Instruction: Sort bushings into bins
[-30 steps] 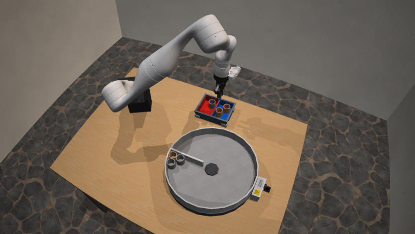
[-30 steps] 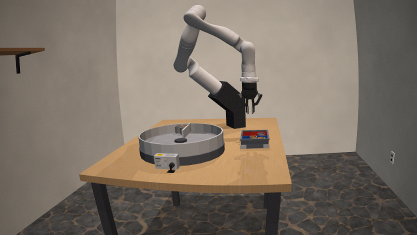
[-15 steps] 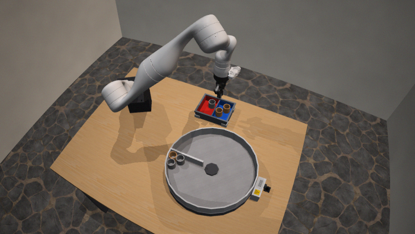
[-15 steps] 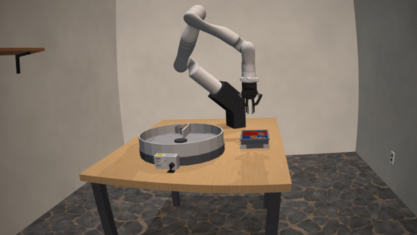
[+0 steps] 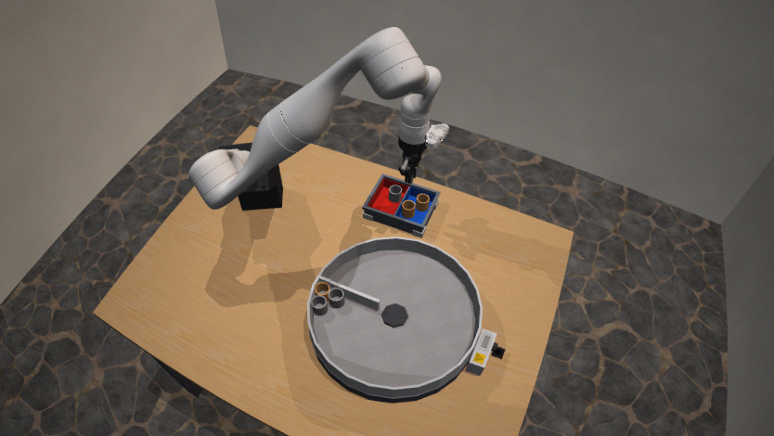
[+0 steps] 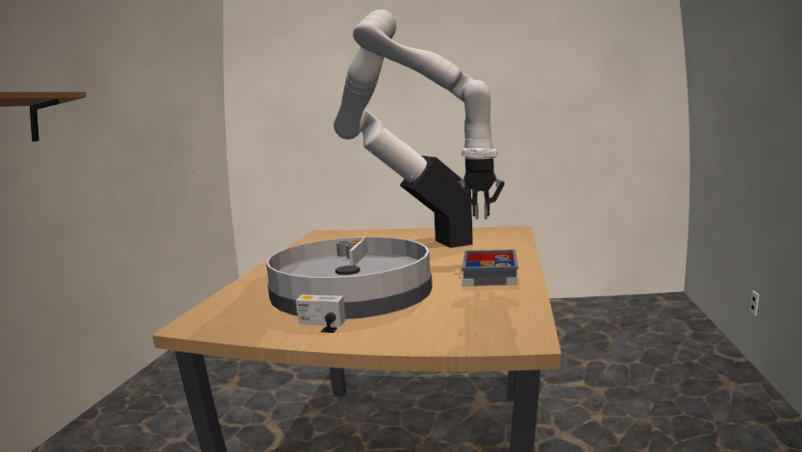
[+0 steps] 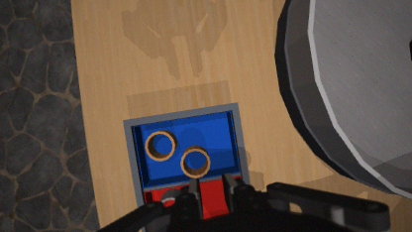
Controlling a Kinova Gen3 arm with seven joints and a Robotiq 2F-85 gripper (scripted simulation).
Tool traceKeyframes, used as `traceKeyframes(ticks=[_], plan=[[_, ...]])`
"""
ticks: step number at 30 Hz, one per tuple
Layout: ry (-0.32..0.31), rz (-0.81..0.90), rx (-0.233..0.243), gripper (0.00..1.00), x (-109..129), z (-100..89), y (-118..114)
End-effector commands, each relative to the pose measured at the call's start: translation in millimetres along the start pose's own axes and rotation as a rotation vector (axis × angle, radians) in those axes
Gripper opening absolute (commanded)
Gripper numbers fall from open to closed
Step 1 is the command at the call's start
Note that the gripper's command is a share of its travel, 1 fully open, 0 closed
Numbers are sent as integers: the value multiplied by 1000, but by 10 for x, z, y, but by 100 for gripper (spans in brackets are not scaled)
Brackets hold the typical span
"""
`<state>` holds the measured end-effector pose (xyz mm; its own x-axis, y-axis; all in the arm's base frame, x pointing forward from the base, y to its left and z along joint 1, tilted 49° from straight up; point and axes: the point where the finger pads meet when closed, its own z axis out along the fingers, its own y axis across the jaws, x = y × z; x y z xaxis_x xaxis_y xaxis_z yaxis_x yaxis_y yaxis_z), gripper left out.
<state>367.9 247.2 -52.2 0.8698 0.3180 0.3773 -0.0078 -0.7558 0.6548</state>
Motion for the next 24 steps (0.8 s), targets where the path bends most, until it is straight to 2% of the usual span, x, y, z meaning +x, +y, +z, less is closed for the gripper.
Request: traceKeyframes(ticks=[1, 5, 8, 13, 18, 23, 24], plan=[[1, -8, 2, 18, -8, -2, 102], [1, -37, 2, 18, -52, 28, 532], [1, -37, 2, 18, -52, 28, 532], [1, -75, 3, 18, -107, 64, 1070], [1, -75, 3, 18, -107, 64, 1070], [0, -112, 3, 18, -161, 101, 1609], [0, -112, 3, 18, -161, 101, 1609]])
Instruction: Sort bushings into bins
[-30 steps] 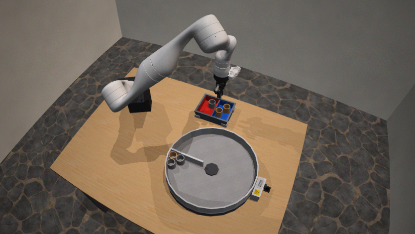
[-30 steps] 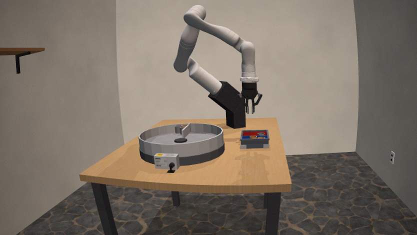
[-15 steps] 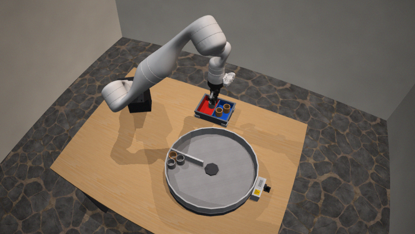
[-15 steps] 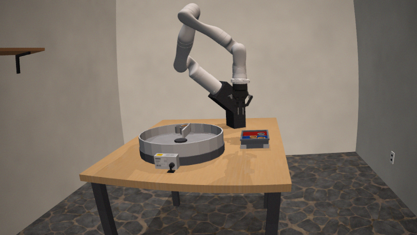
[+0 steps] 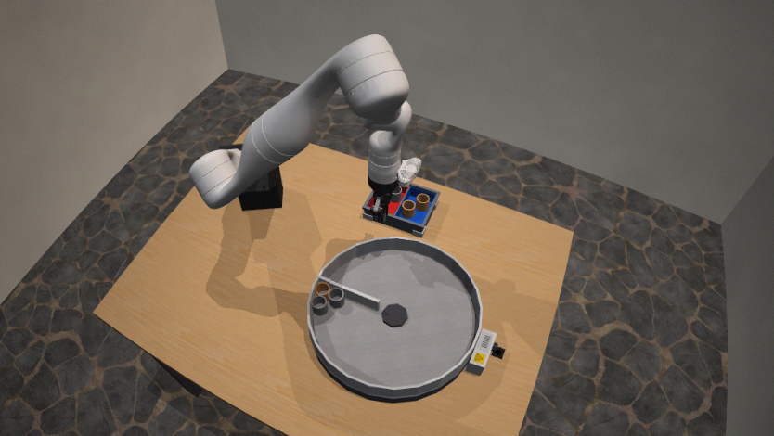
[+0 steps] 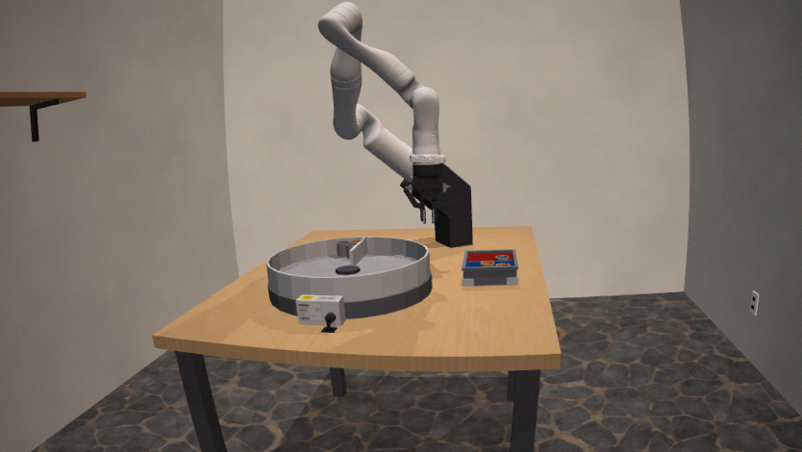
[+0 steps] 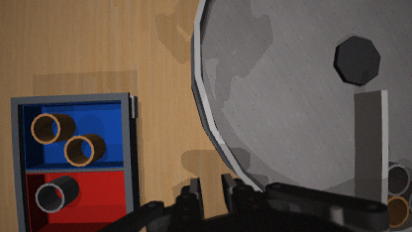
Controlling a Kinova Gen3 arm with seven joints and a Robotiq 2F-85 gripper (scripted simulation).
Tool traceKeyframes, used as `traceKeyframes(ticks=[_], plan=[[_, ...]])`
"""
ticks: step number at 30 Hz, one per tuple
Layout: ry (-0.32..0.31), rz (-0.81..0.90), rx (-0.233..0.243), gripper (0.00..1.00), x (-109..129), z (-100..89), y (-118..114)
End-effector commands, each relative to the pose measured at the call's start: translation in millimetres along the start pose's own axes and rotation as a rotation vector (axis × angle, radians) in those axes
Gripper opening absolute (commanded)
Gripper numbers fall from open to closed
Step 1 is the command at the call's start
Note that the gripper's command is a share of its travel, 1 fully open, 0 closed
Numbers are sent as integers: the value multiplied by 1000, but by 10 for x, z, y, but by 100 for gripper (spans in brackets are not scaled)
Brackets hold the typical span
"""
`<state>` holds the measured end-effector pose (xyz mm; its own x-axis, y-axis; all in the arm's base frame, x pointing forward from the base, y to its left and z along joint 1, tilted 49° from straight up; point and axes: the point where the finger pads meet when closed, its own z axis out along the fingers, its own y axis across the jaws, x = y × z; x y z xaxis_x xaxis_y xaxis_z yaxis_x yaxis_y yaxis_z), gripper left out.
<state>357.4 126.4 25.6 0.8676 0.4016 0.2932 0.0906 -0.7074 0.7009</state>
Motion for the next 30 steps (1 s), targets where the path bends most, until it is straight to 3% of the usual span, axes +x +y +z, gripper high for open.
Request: traceKeyframes(ticks=[1, 2, 6, 12, 17, 20, 23, 25, 27, 30], plan=[[7, 6, 13, 18, -2, -27, 186], [7, 6, 13, 18, -2, -27, 186], [7, -23, 13, 18, -96, 7, 608], [7, -31, 13, 18, -120, 16, 714], [7, -68, 14, 18, -237, 58, 1241], [7, -68, 14, 18, -237, 58, 1241], [7, -91, 14, 18, -308, 84, 1558], [7, -91, 14, 18, -308, 84, 1558], [7, -106, 14, 18, -355, 101, 1769], [7, -106, 14, 18, -355, 101, 1769]])
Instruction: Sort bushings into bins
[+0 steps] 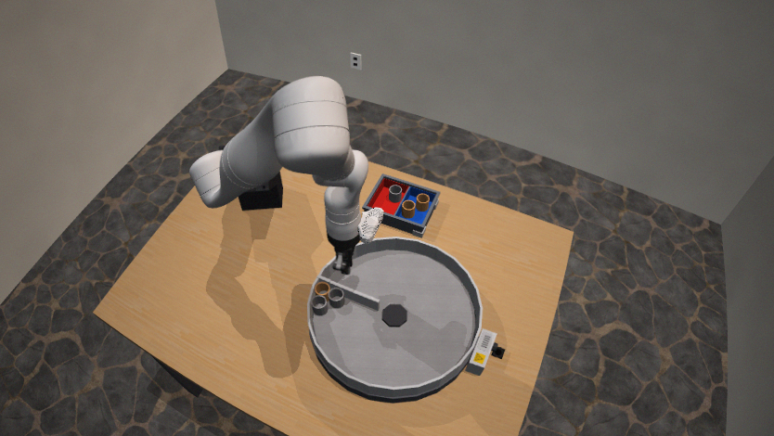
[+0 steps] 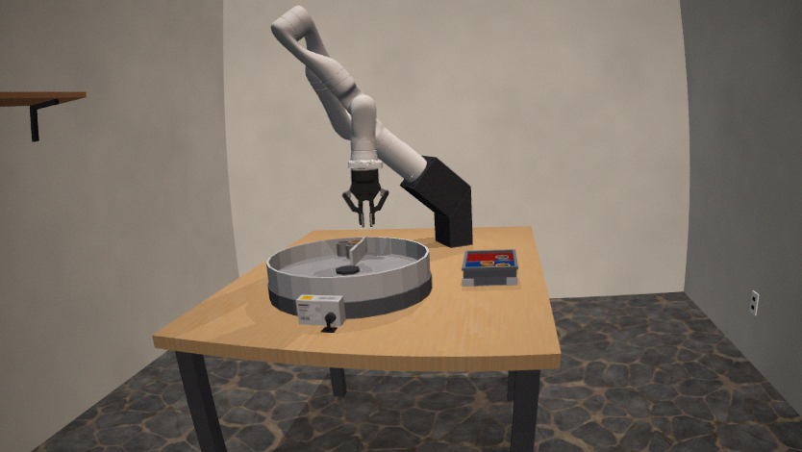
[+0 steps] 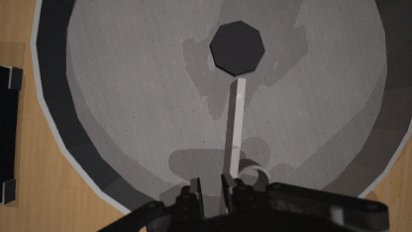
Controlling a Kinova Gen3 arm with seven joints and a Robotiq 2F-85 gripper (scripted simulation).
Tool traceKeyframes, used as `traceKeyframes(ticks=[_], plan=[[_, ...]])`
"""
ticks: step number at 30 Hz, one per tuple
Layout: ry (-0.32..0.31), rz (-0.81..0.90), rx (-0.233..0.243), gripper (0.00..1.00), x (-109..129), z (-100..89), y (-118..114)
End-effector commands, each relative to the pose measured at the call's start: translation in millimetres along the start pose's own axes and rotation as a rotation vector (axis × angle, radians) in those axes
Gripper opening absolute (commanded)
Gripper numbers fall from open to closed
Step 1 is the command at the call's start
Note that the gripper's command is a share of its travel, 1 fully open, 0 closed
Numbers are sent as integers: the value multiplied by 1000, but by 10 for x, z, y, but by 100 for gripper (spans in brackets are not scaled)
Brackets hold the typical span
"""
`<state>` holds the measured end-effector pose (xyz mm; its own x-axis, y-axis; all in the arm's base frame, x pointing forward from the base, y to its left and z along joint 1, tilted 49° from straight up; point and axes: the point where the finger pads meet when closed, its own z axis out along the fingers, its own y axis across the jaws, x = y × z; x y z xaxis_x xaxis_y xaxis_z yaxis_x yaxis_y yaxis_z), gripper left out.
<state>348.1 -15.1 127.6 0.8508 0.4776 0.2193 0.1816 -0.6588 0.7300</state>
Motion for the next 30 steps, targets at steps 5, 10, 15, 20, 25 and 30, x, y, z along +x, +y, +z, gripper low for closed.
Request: traceKeyframes(ticks=[5, 10, 15, 20, 25, 30], plan=[[3, -36, 17, 18, -185, 29, 572], [3, -36, 17, 18, -185, 29, 572], [3, -36, 17, 18, -185, 29, 572], [5, -36, 11, 18, -169, 116, 568], [5, -36, 12, 18, -172, 175, 568], [4, -36, 13, 18, -176, 263, 568]])
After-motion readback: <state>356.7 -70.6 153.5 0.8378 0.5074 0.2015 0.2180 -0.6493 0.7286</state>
